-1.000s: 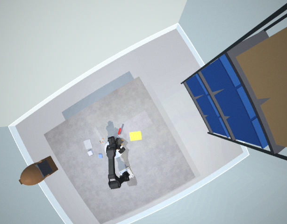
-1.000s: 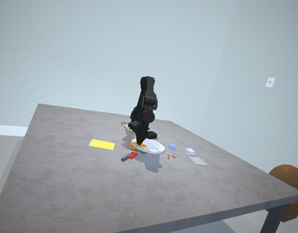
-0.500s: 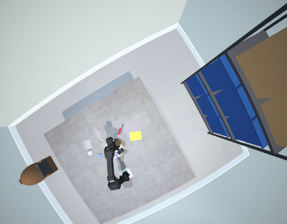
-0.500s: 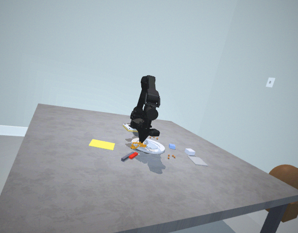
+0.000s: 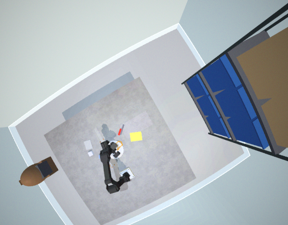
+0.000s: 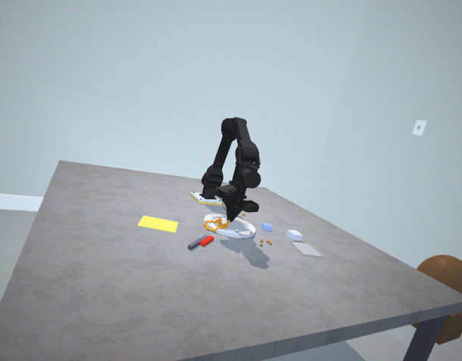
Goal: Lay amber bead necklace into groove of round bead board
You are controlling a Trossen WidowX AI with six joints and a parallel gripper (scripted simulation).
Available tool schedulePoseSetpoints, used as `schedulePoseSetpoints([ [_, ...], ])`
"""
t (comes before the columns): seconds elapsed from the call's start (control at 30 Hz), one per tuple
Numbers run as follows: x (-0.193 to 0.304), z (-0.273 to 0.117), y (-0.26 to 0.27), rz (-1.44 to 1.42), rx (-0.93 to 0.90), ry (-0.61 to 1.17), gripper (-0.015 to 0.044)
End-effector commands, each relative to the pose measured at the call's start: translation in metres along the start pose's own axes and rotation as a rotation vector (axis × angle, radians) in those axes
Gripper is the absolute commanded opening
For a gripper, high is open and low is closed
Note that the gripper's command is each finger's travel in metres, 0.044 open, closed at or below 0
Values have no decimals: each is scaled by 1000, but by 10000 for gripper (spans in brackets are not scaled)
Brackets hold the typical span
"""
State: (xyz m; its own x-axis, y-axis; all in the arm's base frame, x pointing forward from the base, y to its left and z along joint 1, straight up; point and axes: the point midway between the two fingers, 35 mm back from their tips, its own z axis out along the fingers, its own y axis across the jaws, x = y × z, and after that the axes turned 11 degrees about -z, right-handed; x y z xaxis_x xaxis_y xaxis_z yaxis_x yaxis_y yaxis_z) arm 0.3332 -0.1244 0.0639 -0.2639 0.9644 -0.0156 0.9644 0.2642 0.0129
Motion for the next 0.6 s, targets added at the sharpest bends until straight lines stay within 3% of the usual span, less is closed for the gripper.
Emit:
schedulePoseSetpoints([
  [0.0,12,-3,5,3,-12,-2,0],
  [0.57,14,17,6,3,-12,-2,0],
])
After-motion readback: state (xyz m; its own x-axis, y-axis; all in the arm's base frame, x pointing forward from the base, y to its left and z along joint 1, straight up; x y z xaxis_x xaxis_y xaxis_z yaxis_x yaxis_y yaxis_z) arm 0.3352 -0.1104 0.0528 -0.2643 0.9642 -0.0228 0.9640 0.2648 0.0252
